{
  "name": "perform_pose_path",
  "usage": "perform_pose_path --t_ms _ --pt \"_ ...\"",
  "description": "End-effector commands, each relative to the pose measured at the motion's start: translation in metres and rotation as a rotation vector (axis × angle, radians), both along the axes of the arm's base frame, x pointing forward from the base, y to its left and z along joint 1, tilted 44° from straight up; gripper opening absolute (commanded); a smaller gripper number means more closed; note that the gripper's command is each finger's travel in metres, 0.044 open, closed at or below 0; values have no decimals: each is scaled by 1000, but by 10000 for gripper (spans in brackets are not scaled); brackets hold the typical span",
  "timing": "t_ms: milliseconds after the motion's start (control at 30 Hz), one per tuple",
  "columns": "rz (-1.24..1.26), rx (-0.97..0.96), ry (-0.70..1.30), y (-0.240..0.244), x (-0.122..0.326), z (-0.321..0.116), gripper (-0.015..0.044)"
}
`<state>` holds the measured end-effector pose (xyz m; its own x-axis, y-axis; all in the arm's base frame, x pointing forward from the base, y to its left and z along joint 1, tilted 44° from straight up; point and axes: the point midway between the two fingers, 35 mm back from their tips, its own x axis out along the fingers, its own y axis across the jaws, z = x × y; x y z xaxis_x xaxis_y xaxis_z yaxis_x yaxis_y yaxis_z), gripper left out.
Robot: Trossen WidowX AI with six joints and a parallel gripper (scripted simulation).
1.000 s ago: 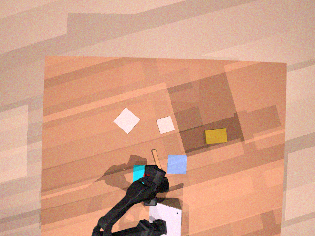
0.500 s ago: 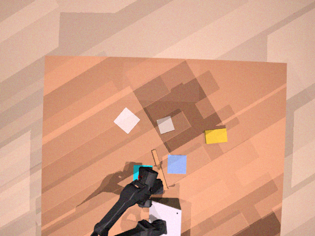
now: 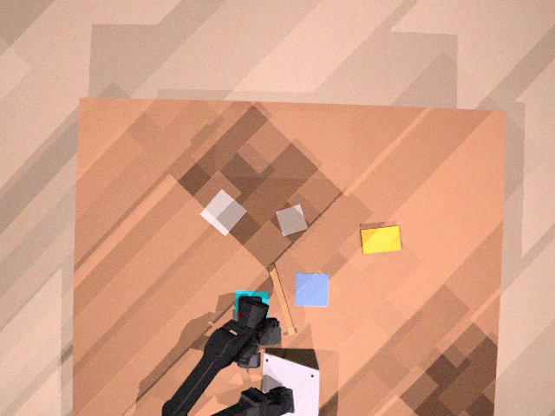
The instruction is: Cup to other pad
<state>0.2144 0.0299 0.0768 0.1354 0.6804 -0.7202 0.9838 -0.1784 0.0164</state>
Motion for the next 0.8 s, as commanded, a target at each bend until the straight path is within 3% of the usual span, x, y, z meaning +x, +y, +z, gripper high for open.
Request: perform_pose_path --t_ms 0,767 --pt "-2 5 4 4 0 -2 0" --pt "-2 5 4 22 3 -18 0"
